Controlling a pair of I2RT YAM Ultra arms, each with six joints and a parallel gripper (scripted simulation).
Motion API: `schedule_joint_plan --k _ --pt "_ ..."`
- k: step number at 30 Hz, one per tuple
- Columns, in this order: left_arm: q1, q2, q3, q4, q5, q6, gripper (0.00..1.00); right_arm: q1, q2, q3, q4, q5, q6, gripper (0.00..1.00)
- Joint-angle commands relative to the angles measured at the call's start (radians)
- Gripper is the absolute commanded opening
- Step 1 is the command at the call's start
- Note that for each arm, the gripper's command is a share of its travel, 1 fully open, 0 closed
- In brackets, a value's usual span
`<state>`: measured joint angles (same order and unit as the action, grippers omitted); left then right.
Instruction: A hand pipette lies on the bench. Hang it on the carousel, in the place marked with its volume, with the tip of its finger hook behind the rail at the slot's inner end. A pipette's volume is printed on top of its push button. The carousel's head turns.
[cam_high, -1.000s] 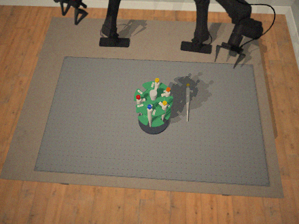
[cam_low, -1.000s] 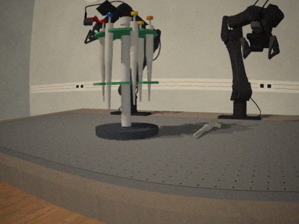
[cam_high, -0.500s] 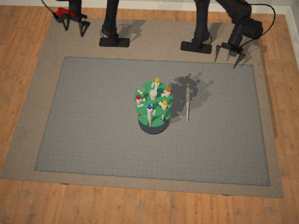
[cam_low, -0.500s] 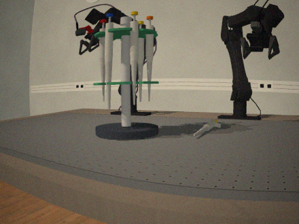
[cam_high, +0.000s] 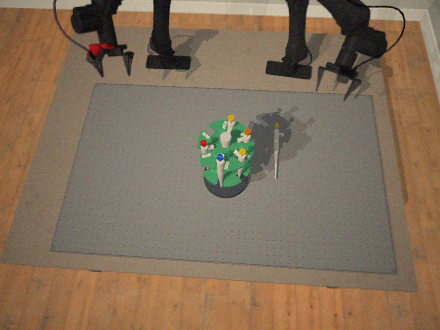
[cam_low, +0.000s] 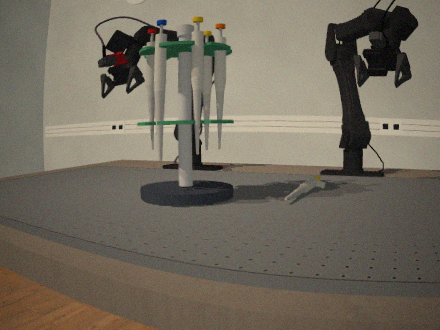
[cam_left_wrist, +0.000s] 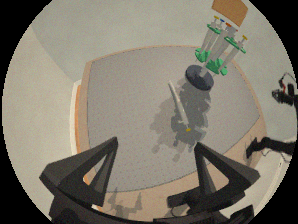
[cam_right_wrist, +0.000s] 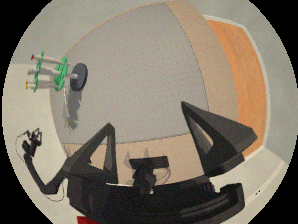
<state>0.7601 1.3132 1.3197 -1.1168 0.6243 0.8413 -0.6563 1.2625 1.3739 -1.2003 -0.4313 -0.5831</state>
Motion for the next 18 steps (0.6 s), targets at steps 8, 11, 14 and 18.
schedule_joint_plan --k 8,11,14,18 --pt "0.013 0.002 0.020 0.020 0.019 0.006 1.00 -0.024 0.049 -0.036 0.101 -0.209 -0.268 1.00" --pt "0.013 0.002 0.020 0.020 0.019 0.006 1.00 -0.025 0.052 -0.034 0.099 -0.214 -0.271 1.00" --pt "0.013 0.002 0.020 0.020 0.019 0.006 1.00 -0.025 0.054 -0.033 0.098 -0.215 -0.272 1.00" --pt "-0.065 0.053 0.062 0.002 -0.044 -0.068 0.54 -0.025 0.054 -0.033 0.098 -0.216 -0.273 1.00"
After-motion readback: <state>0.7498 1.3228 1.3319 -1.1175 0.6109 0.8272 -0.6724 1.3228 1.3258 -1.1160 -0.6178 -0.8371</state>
